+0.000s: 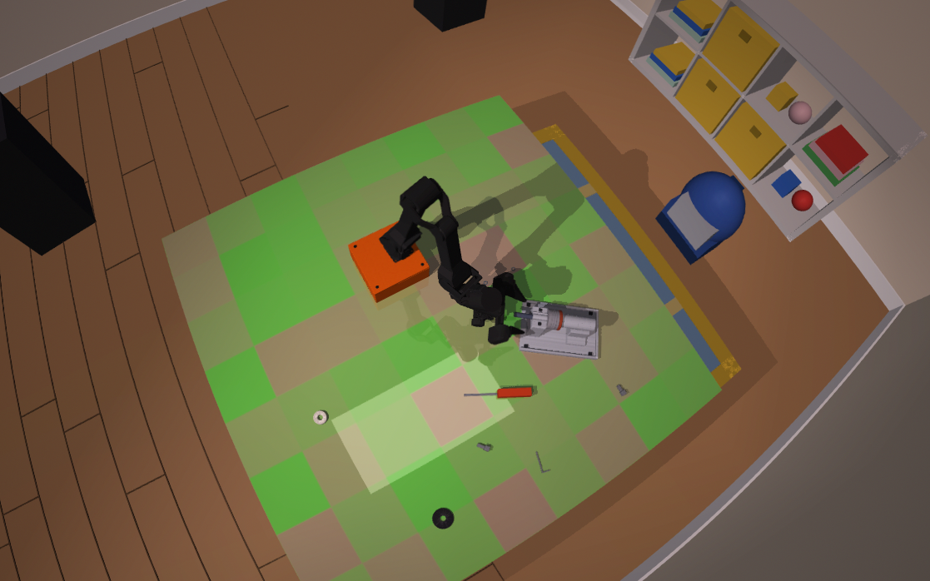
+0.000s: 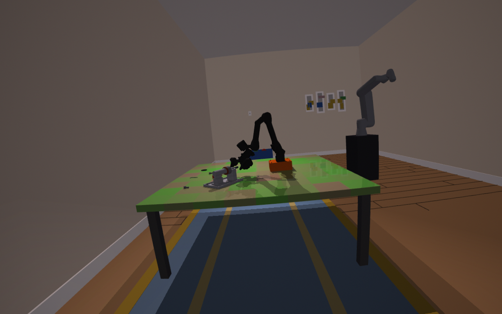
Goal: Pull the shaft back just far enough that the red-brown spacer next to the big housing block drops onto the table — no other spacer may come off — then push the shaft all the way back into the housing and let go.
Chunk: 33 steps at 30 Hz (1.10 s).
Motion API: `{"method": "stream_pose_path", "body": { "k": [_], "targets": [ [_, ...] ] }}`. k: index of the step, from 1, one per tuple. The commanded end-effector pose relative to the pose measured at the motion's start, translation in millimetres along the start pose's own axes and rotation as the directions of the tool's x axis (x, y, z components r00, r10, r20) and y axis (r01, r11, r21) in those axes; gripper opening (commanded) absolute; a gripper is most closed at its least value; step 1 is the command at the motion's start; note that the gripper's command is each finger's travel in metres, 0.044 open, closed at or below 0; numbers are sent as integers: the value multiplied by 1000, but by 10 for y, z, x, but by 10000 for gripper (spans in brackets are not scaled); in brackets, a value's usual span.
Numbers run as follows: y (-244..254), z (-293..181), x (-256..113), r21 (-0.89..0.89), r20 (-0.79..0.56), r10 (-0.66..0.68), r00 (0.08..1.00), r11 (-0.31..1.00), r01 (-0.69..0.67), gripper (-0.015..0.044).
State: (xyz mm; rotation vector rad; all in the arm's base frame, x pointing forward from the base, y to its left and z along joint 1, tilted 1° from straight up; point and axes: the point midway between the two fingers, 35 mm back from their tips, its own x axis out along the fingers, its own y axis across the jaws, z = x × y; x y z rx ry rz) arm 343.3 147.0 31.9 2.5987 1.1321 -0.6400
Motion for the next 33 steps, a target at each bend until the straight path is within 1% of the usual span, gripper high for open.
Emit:
{"method": "stream_pose_path", "body": {
  "k": [1, 10, 25, 31, 33],
  "targets": [
    [5, 6, 53, 4, 2, 2, 1000, 1000, -2, 440],
    [3, 7, 139, 4, 2, 2, 1000, 1000, -2, 440],
    [-4, 3, 124, 1, 1, -2, 1000, 1000, 2, 46],
    [-4, 4, 123, 1, 1, -1, 1000, 1000, 1, 0],
    [-4, 10, 113, 3, 1, 1, 1000, 1000, -1, 0]
  ]
}}
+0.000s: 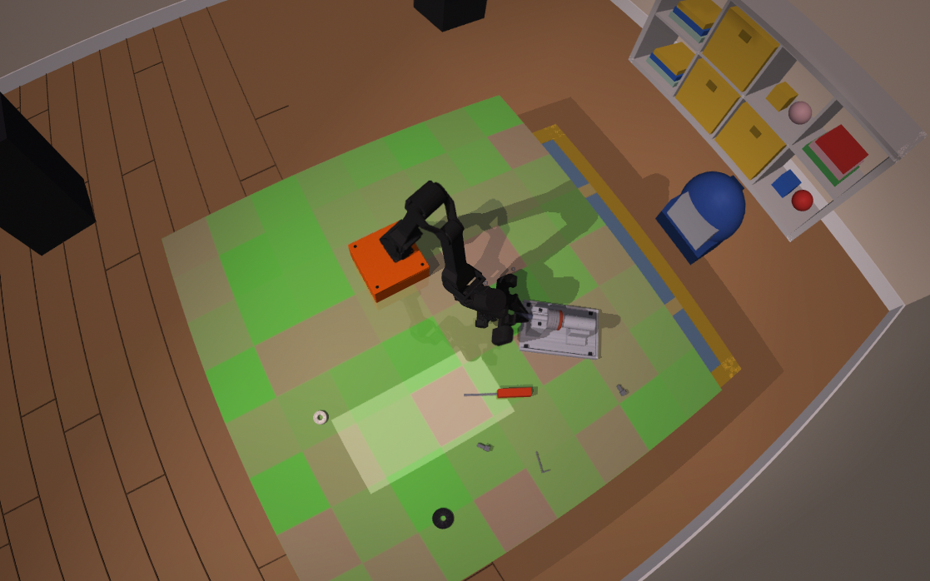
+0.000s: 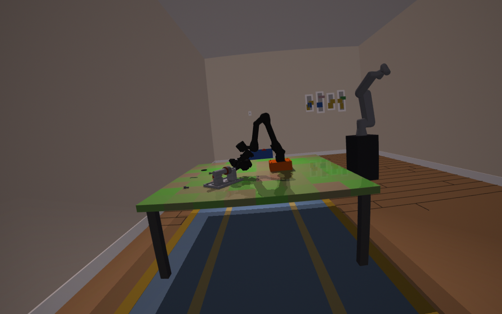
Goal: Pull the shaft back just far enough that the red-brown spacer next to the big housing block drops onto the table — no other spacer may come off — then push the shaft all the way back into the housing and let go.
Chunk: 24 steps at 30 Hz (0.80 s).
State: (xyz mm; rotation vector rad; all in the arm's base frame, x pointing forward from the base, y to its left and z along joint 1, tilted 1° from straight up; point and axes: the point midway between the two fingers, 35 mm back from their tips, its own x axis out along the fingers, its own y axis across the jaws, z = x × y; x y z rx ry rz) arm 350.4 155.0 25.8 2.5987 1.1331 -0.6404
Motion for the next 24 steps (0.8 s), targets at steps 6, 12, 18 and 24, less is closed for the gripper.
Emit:
{"method": "stream_pose_path", "body": {
  "k": [6, 12, 18, 24],
  "targets": [
    [-1, 31, -48, 4, 2, 3, 1000, 1000, -3, 0],
    [-1, 53, -85, 4, 2, 3, 1000, 1000, -3, 0],
    [-1, 75, -121, 4, 3, 3, 1000, 1000, -3, 0],
    [-1, 76, -123, 4, 3, 3, 1000, 1000, -3, 0]
  ]
}}
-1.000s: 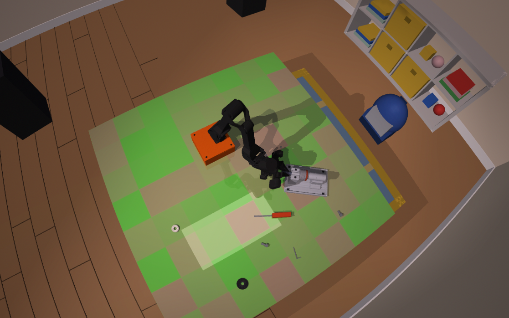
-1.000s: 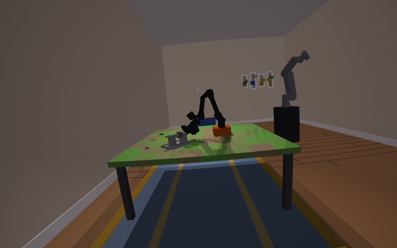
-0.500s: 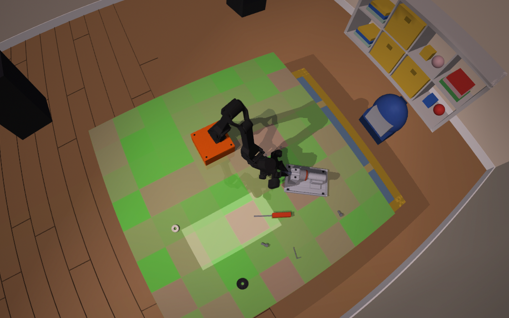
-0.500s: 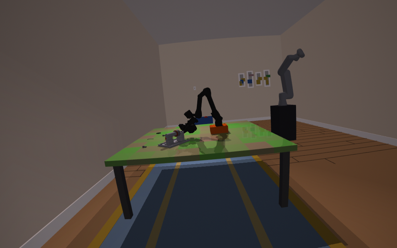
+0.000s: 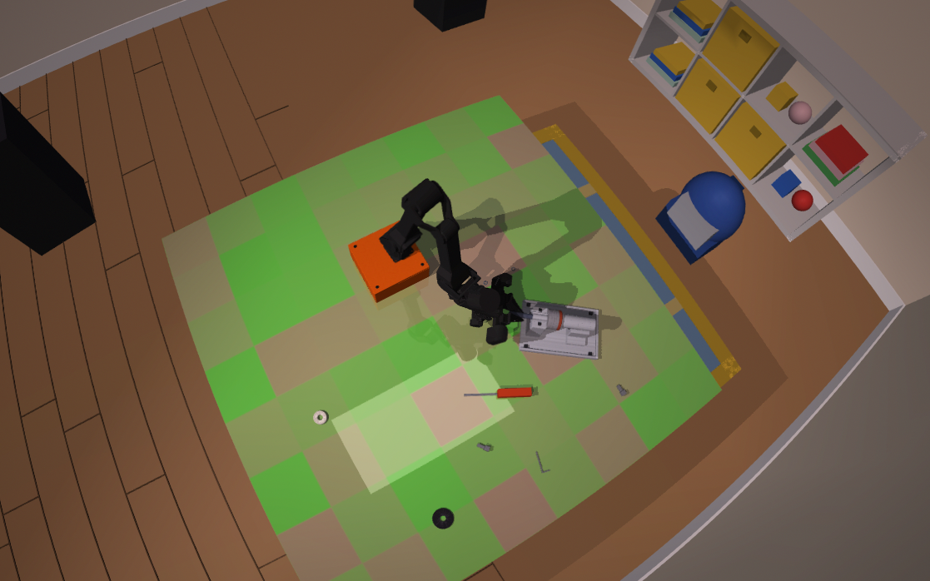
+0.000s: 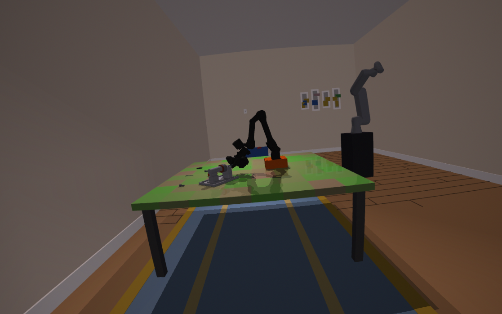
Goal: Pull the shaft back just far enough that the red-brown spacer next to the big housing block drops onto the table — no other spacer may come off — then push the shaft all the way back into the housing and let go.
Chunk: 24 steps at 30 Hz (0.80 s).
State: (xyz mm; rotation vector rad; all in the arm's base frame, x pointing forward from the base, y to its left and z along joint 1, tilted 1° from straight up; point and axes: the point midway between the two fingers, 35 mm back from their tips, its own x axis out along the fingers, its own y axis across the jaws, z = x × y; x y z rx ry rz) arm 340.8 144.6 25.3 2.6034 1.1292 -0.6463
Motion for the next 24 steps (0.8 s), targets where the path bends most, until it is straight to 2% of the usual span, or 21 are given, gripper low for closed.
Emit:
{"method": "stream_pose_path", "body": {
  "k": [1, 24],
  "targets": [
    [0, 3, -2, -2, 1, 1, 1000, 1000, -1, 0],
    [0, 17, -25, -2, 1, 1, 1000, 1000, -1, 0]
  ]
}}
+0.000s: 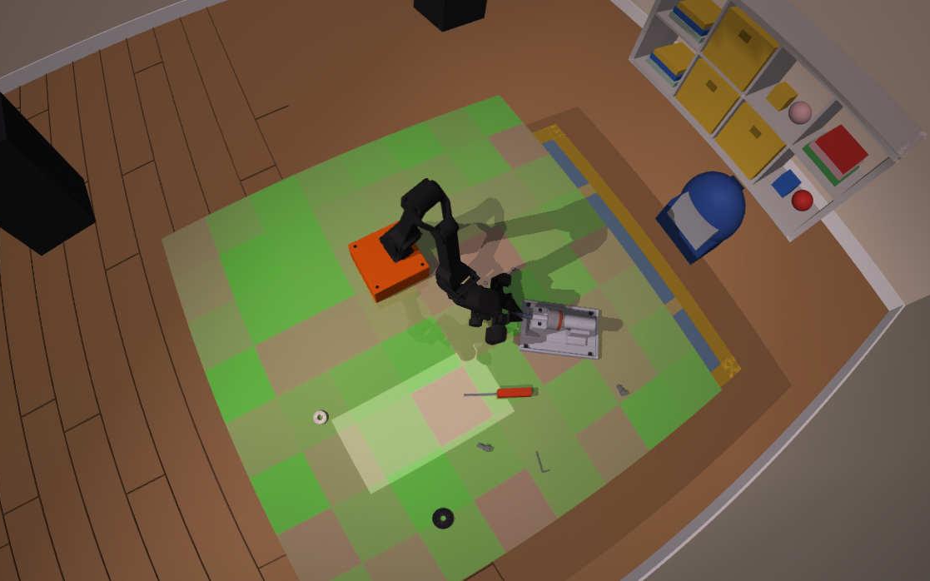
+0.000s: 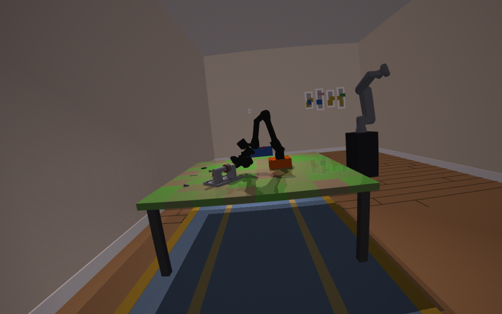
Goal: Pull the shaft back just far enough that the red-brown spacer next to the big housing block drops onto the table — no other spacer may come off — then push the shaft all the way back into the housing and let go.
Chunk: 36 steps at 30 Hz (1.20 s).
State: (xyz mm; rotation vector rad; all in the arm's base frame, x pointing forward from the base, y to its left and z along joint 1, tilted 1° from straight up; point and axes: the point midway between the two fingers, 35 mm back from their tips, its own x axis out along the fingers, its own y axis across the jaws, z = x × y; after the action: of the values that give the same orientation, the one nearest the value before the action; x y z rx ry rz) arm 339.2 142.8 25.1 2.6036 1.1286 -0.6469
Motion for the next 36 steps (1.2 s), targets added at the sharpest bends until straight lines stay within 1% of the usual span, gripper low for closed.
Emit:
{"method": "stream_pose_path", "body": {
  "k": [1, 36],
  "targets": [
    [0, 5, -6, -3, 1, 0, 1000, 1000, 0, 0],
    [0, 27, -41, -3, 1, 0, 1000, 1000, 0, 0]
  ]
}}
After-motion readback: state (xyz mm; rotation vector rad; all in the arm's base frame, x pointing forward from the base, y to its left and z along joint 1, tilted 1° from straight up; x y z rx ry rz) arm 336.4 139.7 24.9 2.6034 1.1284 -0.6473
